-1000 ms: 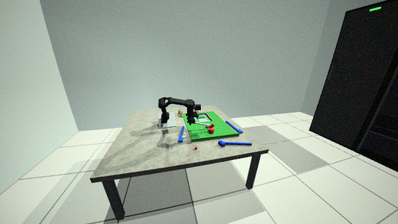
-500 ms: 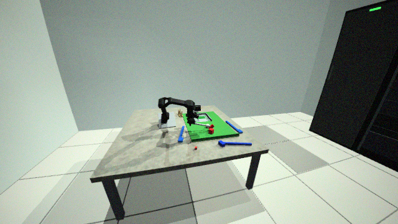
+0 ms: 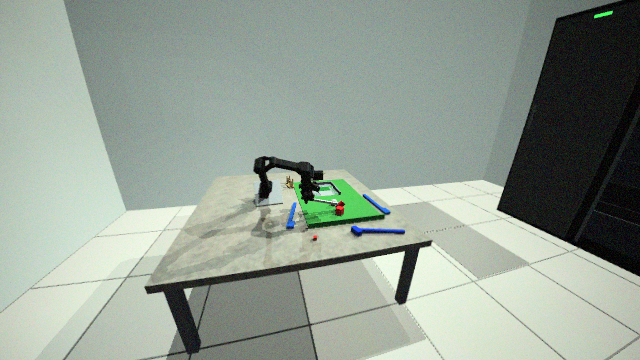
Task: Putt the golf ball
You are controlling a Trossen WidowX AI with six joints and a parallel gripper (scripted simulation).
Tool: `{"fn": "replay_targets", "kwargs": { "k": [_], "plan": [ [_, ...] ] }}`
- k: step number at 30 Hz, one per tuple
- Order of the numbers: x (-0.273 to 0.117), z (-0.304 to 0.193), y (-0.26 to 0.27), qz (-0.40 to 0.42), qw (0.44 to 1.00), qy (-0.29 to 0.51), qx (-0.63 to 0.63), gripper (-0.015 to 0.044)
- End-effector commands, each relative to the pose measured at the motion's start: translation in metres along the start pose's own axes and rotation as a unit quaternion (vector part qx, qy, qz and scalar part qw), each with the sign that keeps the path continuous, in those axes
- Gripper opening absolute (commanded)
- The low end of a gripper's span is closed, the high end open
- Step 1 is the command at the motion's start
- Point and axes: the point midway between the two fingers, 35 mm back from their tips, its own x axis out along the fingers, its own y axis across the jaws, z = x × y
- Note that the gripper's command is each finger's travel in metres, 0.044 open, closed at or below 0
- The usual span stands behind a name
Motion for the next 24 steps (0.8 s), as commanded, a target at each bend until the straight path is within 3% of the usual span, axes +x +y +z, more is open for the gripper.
{"fn": "replay_targets", "kwargs": {
  "k": [1,11,24],
  "plan": [
    [0.0,0.001,0.003,0.0,1.0,0.0,0.0,0.0],
    [0.0,0.002,0.12,0.002,1.0,-0.002,0.003,0.0],
    [-0.024,0.003,0.123,0.003,1.0,-0.002,0.002,0.0]
  ]
}}
